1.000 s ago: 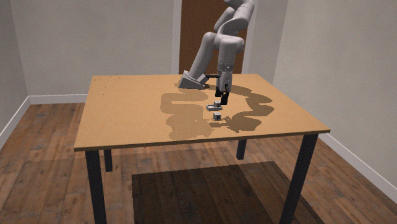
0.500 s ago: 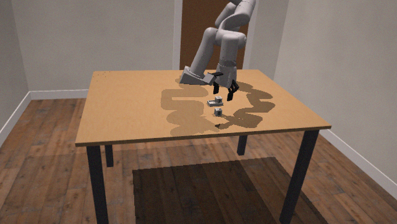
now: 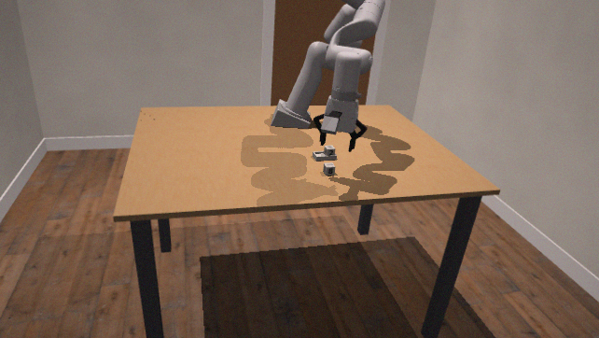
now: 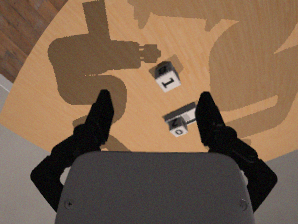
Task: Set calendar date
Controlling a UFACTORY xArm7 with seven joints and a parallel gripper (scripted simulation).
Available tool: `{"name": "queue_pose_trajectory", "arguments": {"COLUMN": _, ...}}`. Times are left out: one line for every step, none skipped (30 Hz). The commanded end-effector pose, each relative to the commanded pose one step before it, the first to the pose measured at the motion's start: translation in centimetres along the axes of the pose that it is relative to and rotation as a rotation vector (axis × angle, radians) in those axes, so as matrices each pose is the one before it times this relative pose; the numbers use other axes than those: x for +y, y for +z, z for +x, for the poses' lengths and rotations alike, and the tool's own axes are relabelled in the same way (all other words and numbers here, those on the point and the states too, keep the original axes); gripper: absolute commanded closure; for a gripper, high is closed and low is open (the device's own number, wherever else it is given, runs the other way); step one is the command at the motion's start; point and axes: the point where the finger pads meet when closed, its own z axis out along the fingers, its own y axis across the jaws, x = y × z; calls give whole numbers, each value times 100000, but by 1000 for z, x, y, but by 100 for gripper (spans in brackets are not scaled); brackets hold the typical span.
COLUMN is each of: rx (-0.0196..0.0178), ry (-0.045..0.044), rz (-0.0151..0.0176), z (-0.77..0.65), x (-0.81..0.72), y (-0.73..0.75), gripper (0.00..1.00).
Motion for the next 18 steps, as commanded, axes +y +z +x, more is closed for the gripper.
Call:
{"name": "queue_pose_trajectory", "arguments": {"rx": 223, "ry": -17319, "rz": 1252, "z": 383, "x": -187, "y": -280, "gripper": 0}}
{"name": "queue_pose_trajectory", "arguments": {"rx": 0, "ry": 0, "rz": 0, "z": 0, "x": 0, "y": 0, "gripper": 0}}
{"name": "queue_pose_trajectory", "arguments": {"rx": 0, "ry": 0, "rz": 0, "z": 0, "x": 0, "y": 0, "gripper": 0}}
{"name": "queue_pose_trajectory", "arguments": {"rx": 7, "ry": -1830, "rz": 15, "z": 28, "x": -14, "y": -8, "gripper": 0}}
{"name": "queue_pose_trajectory", "arguments": {"rx": 21, "ry": -5197, "rz": 42, "z": 81, "x": -38, "y": -23, "gripper": 0}}
{"name": "queue_pose_trajectory", "arguments": {"rx": 22, "ry": -4808, "rz": 39, "z": 77, "x": -31, "y": -22, "gripper": 0}}
{"name": "queue_pose_trajectory", "arguments": {"rx": 23, "ry": -4412, "rz": 37, "z": 72, "x": -25, "y": -20, "gripper": 0}}
{"name": "queue_pose_trajectory", "arguments": {"rx": 23, "ry": -4013, "rz": 33, "z": 67, "x": -20, "y": -19, "gripper": 0}}
{"name": "queue_pose_trajectory", "arguments": {"rx": 22, "ry": -3443, "rz": 29, "z": 58, "x": -15, "y": -16, "gripper": 0}}
{"name": "queue_pose_trajectory", "arguments": {"rx": 1, "ry": -169, "rz": 1, "z": 3, "x": -1, "y": -1, "gripper": 0}}
{"name": "queue_pose_trajectory", "arguments": {"rx": 22, "ry": -3213, "rz": 27, "z": 55, "x": -12, "y": -16, "gripper": 0}}
{"name": "queue_pose_trajectory", "arguments": {"rx": 21, "ry": -2821, "rz": 23, "z": 48, "x": -9, "y": -14, "gripper": 0}}
{"name": "queue_pose_trajectory", "arguments": {"rx": 19, "ry": -2437, "rz": 20, "z": 42, "x": -7, "y": -12, "gripper": 0}}
{"name": "queue_pose_trajectory", "arguments": {"rx": 17, "ry": -2066, "rz": 17, "z": 36, "x": -5, "y": -10, "gripper": 0}}
{"name": "queue_pose_trajectory", "arguments": {"rx": 14, "ry": -1712, "rz": 14, "z": 30, "x": -3, "y": -9, "gripper": 0}}
{"name": "queue_pose_trajectory", "arguments": {"rx": 12, "ry": -1379, "rz": 11, "z": 24, "x": -2, "y": -7, "gripper": 0}}
{"name": "queue_pose_trajectory", "arguments": {"rx": 9, "ry": -1072, "rz": 9, "z": 19, "x": -2, "y": -6, "gripper": 0}}
{"name": "queue_pose_trajectory", "arguments": {"rx": 7, "ry": -793, "rz": 6, "z": 14, "x": -1, "y": -4, "gripper": 0}}
